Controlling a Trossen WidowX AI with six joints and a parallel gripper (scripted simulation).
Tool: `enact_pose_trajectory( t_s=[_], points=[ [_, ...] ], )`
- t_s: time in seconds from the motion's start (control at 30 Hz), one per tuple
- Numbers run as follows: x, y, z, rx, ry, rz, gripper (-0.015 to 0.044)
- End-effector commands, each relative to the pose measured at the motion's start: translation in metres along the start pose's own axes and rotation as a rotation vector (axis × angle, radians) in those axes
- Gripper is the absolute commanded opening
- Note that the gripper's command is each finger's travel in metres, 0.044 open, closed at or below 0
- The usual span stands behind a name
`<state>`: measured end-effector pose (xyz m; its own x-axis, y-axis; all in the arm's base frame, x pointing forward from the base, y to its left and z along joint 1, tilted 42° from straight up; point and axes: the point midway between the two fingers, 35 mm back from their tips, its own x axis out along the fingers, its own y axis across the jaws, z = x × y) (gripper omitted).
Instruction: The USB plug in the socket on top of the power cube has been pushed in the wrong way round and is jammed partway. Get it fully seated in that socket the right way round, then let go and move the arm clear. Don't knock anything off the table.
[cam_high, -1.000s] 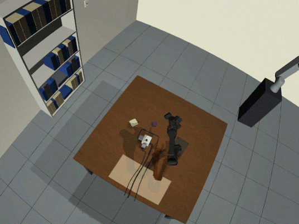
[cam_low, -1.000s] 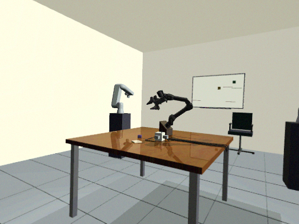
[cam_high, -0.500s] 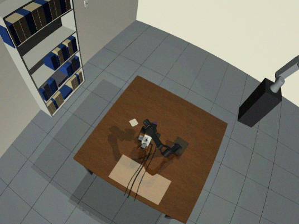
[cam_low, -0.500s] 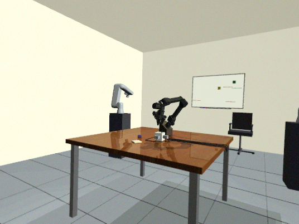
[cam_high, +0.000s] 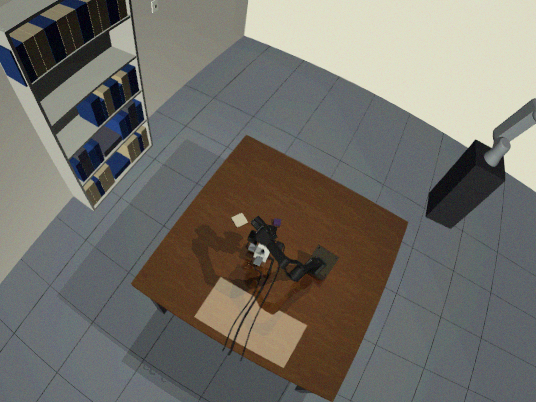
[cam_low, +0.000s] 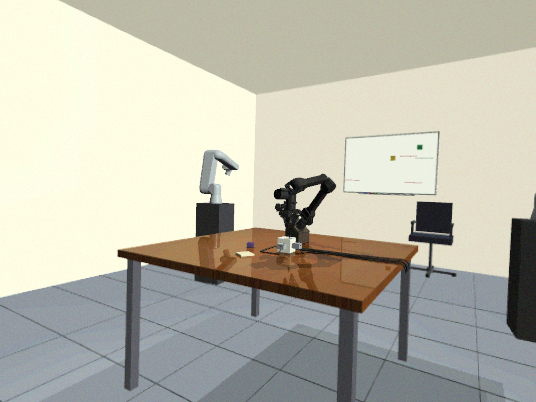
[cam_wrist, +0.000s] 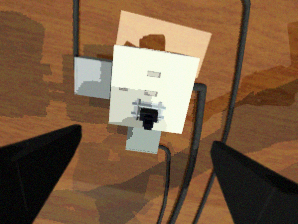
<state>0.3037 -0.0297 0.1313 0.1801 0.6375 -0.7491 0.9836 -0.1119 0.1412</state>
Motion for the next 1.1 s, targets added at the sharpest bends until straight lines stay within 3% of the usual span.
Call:
enact_pose_trajectory(
  t_s=[0.0, 0.83, 1.07],
  points=[
    [0.004, 0.000, 0.000, 0.003, 0.004, -0.002, 0.0440],
    [0.026, 0.000, 0.000, 0.003, 0.005, -0.001, 0.0440],
    [0.025, 0.000, 0.000, -0.001, 0.002, -0.001, 0.0256]
  ],
)
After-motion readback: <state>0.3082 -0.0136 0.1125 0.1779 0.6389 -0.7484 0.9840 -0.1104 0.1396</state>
